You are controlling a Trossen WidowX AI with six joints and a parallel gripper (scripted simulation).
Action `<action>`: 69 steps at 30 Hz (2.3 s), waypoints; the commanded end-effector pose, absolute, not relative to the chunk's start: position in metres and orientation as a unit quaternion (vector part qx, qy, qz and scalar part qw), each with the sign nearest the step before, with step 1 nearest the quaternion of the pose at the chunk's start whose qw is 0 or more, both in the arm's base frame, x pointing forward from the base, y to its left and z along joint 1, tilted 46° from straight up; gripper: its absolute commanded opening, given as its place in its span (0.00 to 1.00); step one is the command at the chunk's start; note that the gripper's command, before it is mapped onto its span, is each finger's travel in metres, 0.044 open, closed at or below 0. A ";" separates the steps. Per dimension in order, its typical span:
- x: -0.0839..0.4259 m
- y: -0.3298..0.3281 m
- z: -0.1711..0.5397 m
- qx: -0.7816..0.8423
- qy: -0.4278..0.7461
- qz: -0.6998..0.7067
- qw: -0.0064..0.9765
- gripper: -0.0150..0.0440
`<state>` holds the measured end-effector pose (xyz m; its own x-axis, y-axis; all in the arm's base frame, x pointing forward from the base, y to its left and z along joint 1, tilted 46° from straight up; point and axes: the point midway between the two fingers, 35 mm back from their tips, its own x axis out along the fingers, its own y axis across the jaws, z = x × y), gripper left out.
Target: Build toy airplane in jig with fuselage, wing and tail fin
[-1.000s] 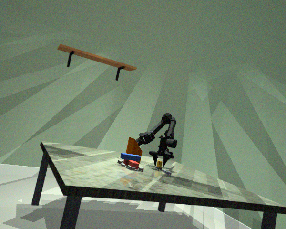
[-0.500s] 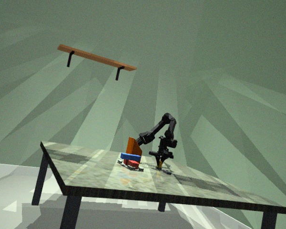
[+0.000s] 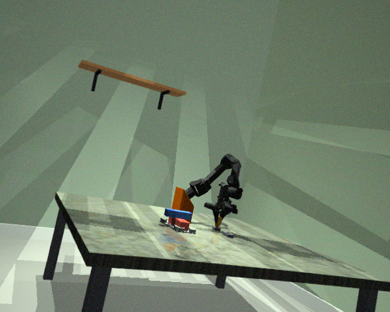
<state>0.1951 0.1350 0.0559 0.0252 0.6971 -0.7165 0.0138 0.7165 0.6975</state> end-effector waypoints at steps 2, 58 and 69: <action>0.199 0.123 0.064 0.270 0.647 0.255 0.666 0.25; 0.227 0.026 0.119 0.287 0.640 0.253 0.666 0.25; 0.248 0.010 0.105 0.287 0.641 0.251 0.666 0.25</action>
